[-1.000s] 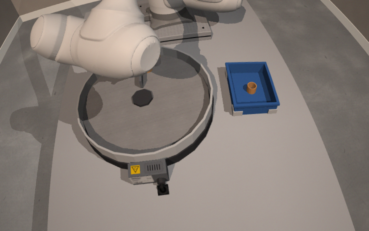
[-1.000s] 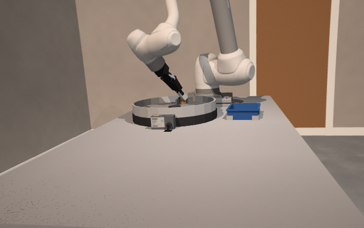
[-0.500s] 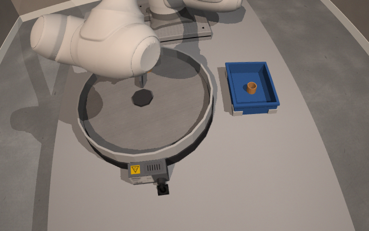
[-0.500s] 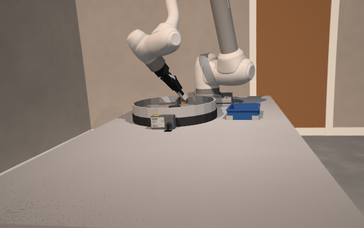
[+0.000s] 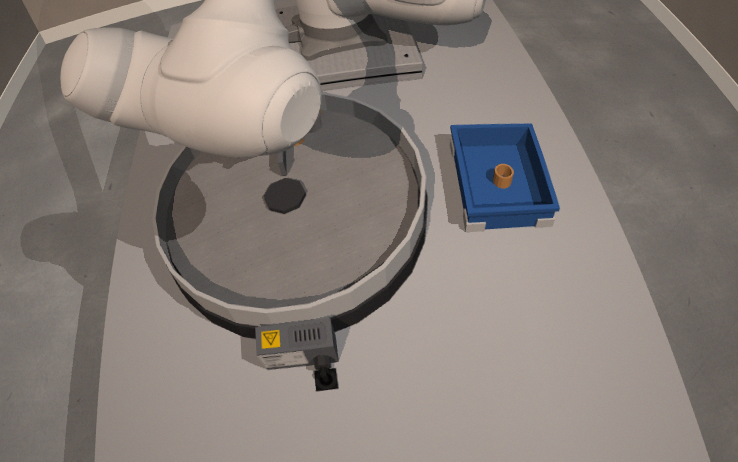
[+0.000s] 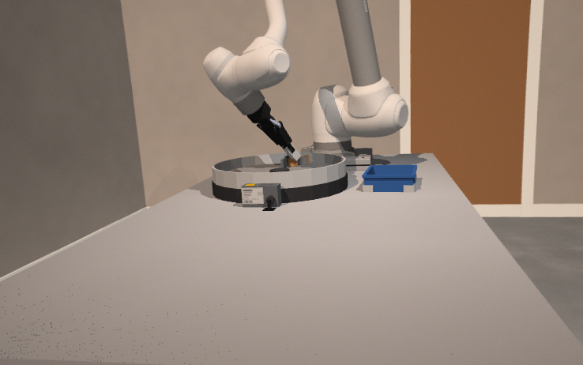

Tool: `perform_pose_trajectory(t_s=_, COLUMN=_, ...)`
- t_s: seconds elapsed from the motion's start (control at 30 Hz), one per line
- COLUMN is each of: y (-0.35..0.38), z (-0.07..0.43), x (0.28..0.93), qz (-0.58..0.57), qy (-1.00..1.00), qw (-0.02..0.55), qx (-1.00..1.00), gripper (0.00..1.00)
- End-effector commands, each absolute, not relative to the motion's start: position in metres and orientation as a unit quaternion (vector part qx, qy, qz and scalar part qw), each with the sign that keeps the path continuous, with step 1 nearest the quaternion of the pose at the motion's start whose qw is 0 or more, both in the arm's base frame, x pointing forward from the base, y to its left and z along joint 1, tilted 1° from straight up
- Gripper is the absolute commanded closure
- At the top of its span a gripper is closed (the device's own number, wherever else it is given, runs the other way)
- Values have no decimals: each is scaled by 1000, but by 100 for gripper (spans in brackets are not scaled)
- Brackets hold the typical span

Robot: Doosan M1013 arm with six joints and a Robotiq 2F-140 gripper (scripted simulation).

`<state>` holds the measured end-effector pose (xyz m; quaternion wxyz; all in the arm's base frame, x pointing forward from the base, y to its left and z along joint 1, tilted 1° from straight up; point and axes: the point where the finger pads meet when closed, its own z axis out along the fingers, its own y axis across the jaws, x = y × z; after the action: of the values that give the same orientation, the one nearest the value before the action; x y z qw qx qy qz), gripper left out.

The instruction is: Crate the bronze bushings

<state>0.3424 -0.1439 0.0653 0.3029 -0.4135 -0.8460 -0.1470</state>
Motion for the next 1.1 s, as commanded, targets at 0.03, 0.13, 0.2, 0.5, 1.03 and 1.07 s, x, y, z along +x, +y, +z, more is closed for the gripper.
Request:
perform_pose_trajectory(t_s=0.03, y=-144, z=65, x=342, qz=-147, qy=-846, qw=303, qx=-413, gripper=94)
perform_pose_trajectory(t_s=0.13, y=-144, z=65, x=342, qz=-147, qy=-846, qw=303, qx=-413, gripper=100)
perform_pose_trajectory(t_s=0.2, y=-144, z=65, x=342, qz=-147, qy=-846, qw=303, qx=-413, gripper=100)
perform_pose_trajectory(t_s=0.5, y=-144, z=65, x=342, qz=-147, qy=-846, qw=303, qx=-413, gripper=100)
perform_pose_trajectory(t_s=1.03, y=-144, z=65, x=342, qz=-147, qy=-846, qw=303, qx=-413, gripper=100)
perform_pose_trajectory(t_s=1.07, y=-144, z=65, x=342, qz=-147, qy=-846, qw=303, qx=-413, gripper=100)
